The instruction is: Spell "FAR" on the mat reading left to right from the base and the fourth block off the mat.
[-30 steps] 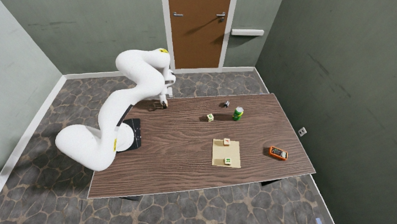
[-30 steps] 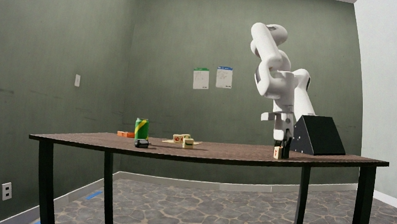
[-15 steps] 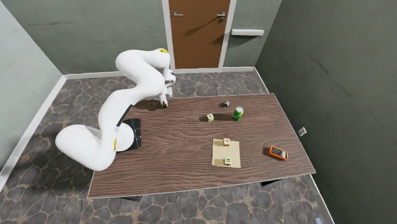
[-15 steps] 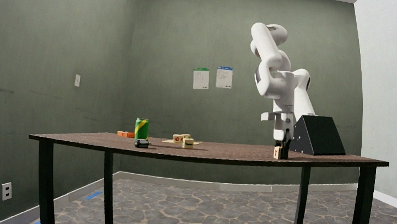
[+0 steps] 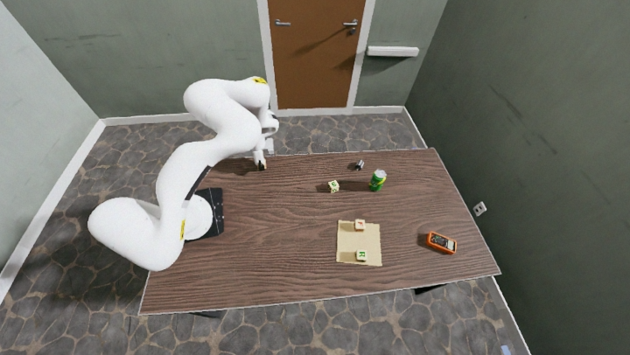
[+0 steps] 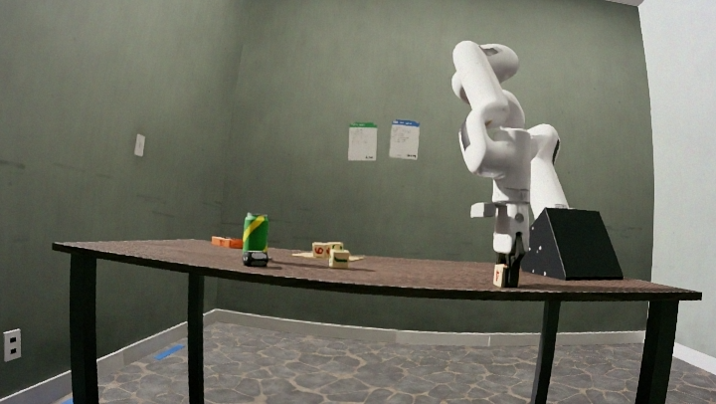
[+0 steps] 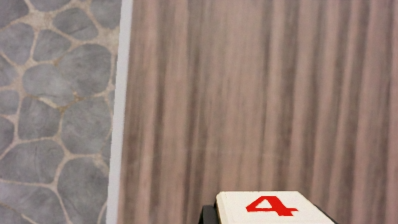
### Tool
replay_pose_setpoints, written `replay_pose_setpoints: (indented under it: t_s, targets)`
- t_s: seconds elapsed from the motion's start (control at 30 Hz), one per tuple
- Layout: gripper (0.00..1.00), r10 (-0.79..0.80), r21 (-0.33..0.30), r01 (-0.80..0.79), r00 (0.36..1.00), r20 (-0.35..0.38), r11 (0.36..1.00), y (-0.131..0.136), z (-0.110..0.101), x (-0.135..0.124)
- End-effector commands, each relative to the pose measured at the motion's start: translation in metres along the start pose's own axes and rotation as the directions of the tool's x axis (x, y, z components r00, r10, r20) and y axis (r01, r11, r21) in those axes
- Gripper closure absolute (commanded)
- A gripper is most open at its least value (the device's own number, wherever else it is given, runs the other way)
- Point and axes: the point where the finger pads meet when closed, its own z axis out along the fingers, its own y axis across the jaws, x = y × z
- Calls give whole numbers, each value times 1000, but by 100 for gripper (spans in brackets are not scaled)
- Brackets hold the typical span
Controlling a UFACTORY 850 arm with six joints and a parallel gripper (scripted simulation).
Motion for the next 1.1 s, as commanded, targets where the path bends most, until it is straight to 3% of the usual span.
replay_pose_setpoints:
  t_s: [0.0,1.07]
  targets:
    - [56,0,1,0,1000,-1,1000,-1,-1,1]
    - [56,0,1,0,1000,-1,1000,-1,-4,1]
